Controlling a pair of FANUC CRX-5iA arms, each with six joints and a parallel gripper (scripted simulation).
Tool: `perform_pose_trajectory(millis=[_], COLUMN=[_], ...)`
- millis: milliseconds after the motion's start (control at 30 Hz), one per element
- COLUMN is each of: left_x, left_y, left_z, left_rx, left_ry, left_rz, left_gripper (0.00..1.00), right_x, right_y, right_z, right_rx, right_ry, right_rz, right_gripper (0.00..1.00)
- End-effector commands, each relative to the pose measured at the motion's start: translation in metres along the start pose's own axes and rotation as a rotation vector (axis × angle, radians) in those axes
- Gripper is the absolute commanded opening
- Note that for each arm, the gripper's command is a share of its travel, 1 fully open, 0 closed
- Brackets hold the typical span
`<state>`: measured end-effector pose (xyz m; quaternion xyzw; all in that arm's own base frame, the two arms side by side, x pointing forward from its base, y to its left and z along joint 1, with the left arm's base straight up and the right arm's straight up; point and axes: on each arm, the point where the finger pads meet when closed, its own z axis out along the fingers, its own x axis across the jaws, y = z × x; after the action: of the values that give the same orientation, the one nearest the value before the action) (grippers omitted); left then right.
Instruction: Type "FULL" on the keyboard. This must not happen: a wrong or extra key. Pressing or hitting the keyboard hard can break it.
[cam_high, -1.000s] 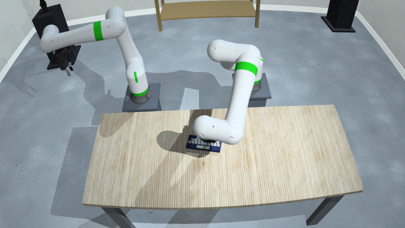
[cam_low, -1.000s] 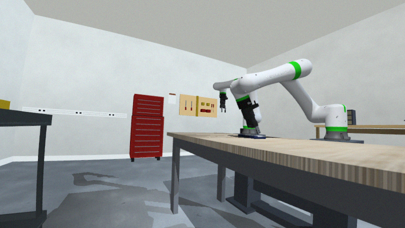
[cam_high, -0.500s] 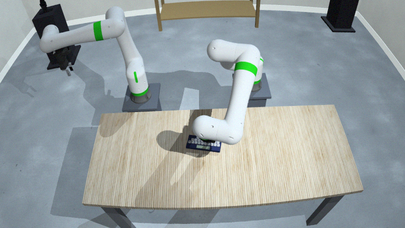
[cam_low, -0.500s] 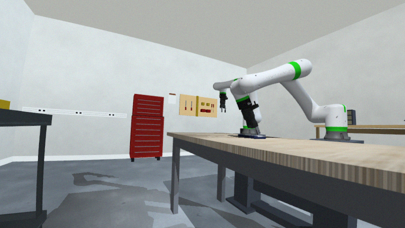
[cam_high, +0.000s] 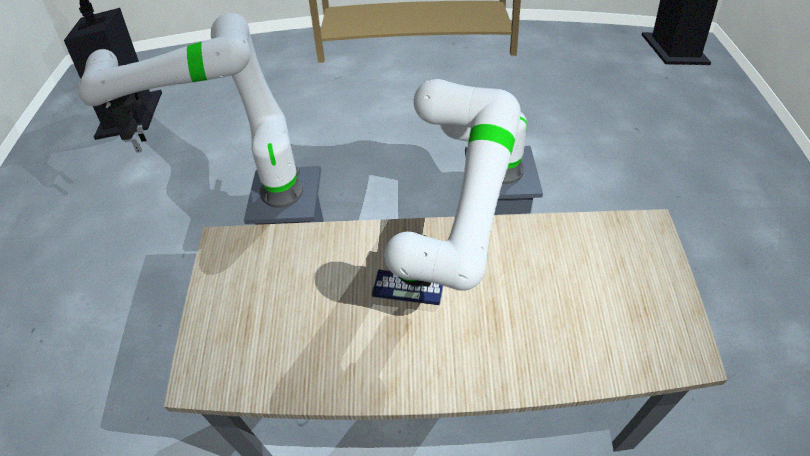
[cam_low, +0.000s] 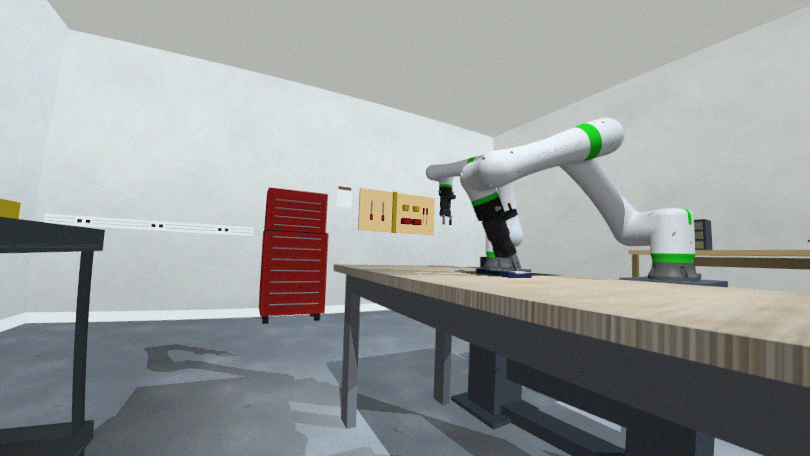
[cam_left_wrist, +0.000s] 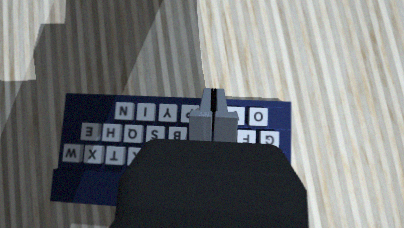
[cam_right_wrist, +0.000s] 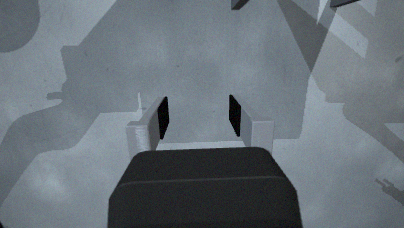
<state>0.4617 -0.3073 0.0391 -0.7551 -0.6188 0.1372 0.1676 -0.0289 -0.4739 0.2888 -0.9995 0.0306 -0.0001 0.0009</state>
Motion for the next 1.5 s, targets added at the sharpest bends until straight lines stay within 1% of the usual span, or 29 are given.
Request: perform_pose_trajectory(millis=[0, 1100, 1467], left_x=[-0.0004, -0.0004, -0.0004], left_y=[0.0001, 0.0016, -0.0028], left_z=[-0.001, 0.0021, -0.0071], left_rx=[-0.002, -0.002, -0.002], left_ry=[-0.001, -0.001, -0.001], left_rz=[0.001, 0.001, 0.001], left_gripper=[0.0, 0.0, 0.0], right_x=[-0.0002, -0.0002, -0.0002], right_y=[0.0002, 0.0002, 0.0002], right_z=[-0.0009, -0.0009, -0.0009], right_rx=[-0.002, -0.002, -0.002], right_ry=[0.0, 0.0, 0.0], right_rz=[0.0, 0.0, 0.0], right_gripper=[1.0, 1.0, 1.0])
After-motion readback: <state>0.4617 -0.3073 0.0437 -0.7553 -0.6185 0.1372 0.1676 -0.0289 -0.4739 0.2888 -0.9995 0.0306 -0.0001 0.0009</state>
